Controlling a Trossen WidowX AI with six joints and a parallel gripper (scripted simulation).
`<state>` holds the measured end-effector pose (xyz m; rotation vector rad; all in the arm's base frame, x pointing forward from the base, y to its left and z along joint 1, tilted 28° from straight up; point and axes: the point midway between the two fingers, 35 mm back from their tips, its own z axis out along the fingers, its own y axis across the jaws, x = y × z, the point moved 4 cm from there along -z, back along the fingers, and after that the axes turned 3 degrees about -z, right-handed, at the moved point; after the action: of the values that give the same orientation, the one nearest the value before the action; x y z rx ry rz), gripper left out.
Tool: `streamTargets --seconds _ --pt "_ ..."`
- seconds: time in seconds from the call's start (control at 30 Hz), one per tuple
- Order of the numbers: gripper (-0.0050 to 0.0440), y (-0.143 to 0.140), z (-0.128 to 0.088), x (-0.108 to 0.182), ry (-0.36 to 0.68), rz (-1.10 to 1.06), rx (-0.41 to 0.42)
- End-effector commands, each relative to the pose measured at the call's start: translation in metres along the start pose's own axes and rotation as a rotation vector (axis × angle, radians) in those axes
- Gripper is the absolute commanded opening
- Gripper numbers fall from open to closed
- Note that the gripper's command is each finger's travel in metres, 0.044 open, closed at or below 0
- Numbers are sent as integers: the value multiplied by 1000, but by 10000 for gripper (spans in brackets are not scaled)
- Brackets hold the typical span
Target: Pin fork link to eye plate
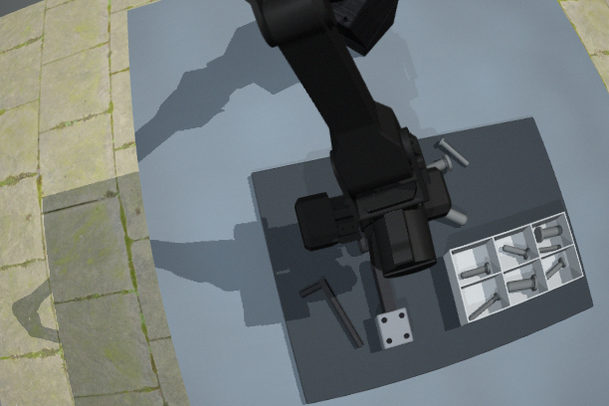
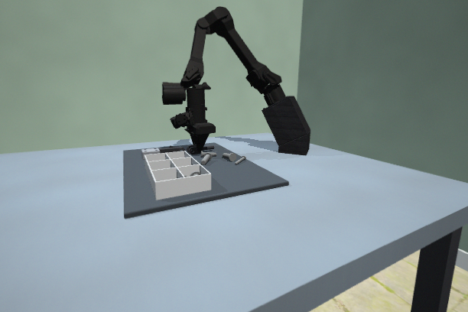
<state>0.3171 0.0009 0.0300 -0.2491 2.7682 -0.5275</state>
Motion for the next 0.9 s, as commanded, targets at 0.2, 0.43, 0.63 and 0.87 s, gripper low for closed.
streamTargets --seconds 0.2,0.43,0.63,0.87 --pt "124 0 -1 -6 -20 3 -3" --pt "124 1 -2 -7 -20 3 -3" --pt "124 0 -2 -6 -20 3 -3" --pt "124 0 -1 1 -20 3 -3"
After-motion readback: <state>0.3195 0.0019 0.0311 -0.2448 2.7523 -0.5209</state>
